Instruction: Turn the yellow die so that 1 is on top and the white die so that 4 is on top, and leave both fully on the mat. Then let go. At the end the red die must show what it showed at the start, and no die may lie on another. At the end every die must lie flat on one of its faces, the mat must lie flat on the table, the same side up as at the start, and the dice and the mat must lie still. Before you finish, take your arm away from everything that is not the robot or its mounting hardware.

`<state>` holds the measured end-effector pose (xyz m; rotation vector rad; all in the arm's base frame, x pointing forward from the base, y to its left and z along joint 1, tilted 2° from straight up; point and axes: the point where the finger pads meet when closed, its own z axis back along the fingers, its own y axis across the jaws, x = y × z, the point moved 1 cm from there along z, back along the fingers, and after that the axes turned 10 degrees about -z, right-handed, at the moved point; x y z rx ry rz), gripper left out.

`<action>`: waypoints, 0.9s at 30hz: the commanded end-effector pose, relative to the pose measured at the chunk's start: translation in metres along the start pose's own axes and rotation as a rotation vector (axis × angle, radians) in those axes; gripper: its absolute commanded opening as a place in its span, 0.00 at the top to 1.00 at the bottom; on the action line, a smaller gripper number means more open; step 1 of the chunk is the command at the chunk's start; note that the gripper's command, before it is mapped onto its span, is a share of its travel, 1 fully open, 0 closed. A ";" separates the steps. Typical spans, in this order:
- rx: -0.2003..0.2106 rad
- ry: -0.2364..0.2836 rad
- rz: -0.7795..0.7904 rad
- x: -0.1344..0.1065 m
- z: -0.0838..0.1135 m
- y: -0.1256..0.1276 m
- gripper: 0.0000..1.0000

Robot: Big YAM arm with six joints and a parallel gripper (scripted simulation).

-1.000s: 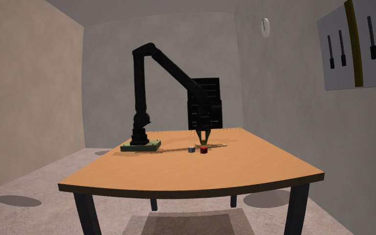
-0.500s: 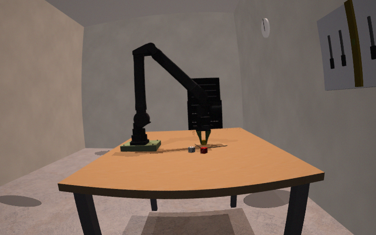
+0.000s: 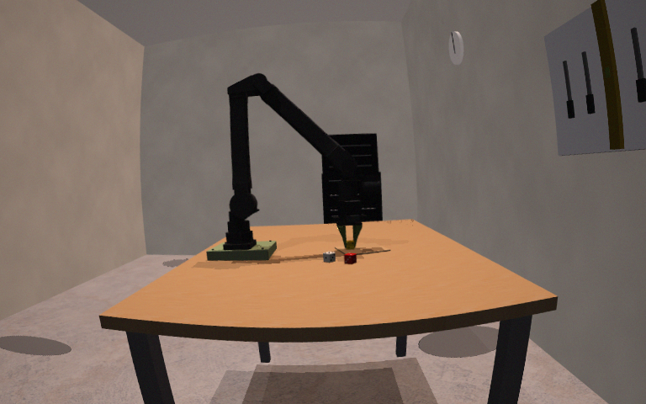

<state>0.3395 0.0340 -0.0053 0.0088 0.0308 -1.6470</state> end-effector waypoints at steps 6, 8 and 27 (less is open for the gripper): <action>0.022 0.003 0.032 -0.007 0.003 0.008 0.80; 0.022 0.003 0.032 -0.007 0.003 0.008 0.80; 0.022 0.003 0.032 -0.007 0.003 0.008 0.69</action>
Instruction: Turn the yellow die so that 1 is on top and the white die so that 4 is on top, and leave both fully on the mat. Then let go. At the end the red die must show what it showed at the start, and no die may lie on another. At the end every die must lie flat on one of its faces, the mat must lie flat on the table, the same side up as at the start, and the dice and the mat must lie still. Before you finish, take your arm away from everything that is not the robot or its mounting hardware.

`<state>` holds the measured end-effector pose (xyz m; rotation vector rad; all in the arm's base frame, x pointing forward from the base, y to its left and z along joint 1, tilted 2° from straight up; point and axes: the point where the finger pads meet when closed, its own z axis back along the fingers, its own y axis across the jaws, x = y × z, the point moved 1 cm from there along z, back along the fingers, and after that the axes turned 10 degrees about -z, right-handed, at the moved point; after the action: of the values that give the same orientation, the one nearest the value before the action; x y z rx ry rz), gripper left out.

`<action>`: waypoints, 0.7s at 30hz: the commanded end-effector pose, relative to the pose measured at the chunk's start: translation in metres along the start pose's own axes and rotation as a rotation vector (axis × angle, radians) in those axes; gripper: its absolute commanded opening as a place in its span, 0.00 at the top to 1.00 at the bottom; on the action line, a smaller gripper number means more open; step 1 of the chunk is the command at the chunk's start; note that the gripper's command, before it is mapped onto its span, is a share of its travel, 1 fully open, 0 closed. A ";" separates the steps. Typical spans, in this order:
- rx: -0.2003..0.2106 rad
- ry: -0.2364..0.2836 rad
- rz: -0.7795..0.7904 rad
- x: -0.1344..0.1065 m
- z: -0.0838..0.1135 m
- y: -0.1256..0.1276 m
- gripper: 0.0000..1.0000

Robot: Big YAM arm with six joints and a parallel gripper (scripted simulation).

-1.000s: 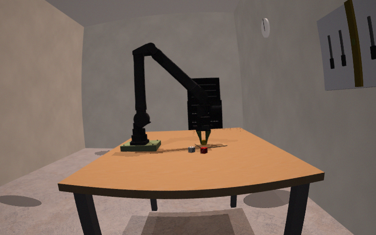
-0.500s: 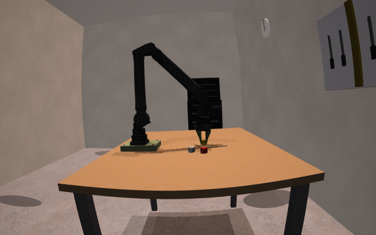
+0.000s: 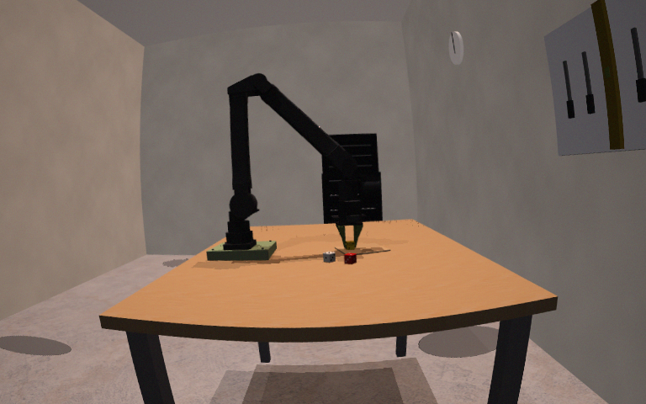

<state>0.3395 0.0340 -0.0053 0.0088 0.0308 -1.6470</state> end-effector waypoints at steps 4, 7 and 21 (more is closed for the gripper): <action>0.022 0.003 0.032 -0.007 0.003 0.008 0.61; 0.022 0.003 0.032 -0.007 0.003 0.008 0.61; 0.061 0.009 0.033 -0.010 0.029 0.023 0.61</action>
<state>0.3378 0.0338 -0.0038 0.0040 0.0345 -1.6468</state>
